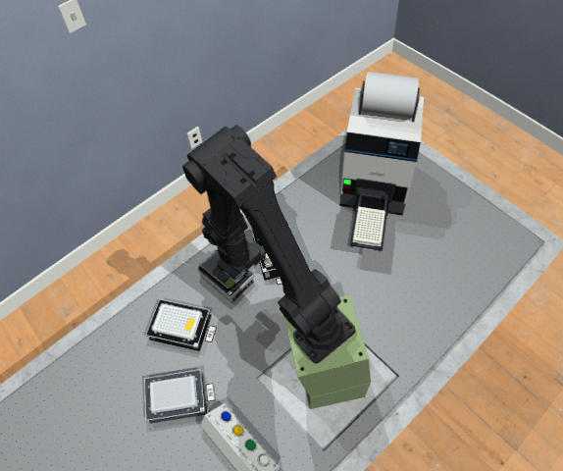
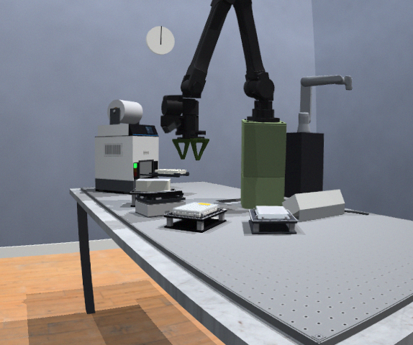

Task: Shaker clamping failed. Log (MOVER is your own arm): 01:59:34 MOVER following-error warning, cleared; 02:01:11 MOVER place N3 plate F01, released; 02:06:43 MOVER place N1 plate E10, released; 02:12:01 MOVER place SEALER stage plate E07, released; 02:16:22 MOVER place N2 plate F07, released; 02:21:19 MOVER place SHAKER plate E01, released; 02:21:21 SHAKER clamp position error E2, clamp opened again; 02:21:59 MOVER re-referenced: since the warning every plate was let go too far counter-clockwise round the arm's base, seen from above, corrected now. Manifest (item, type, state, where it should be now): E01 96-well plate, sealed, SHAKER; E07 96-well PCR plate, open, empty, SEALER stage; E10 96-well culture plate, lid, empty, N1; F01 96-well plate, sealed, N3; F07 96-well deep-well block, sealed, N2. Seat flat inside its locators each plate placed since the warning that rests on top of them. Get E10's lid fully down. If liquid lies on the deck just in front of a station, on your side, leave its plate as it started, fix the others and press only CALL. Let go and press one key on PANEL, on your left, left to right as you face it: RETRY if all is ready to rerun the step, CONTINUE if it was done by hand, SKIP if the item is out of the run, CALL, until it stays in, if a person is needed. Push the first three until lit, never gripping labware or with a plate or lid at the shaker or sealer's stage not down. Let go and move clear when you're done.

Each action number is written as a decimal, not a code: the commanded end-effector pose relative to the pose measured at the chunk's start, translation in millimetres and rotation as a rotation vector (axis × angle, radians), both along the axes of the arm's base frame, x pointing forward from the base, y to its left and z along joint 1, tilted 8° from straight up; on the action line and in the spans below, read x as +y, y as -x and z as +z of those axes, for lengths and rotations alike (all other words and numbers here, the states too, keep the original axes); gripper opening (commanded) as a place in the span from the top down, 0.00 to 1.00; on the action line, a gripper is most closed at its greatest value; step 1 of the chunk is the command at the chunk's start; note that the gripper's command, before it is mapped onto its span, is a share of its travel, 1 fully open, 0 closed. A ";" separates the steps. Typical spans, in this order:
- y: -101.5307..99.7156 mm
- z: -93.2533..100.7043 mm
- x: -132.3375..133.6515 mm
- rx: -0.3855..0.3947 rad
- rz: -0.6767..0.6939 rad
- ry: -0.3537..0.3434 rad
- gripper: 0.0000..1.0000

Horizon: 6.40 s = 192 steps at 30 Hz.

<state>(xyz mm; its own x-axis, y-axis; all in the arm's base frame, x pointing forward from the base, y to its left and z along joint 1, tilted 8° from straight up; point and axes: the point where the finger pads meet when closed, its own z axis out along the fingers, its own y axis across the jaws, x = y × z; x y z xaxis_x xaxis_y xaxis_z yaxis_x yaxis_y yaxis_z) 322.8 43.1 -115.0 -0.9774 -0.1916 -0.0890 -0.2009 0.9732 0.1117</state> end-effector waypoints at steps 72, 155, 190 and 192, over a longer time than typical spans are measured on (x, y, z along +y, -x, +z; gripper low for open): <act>2.5 -35.4 166.1 -0.077 0.489 0.027 0.00; -86.0 -54.6 237.1 -0.080 0.493 0.025 0.00; -86.0 -54.6 237.1 -0.080 0.493 0.025 0.00; -81.6 -48.9 232.7 -0.083 0.486 0.025 0.00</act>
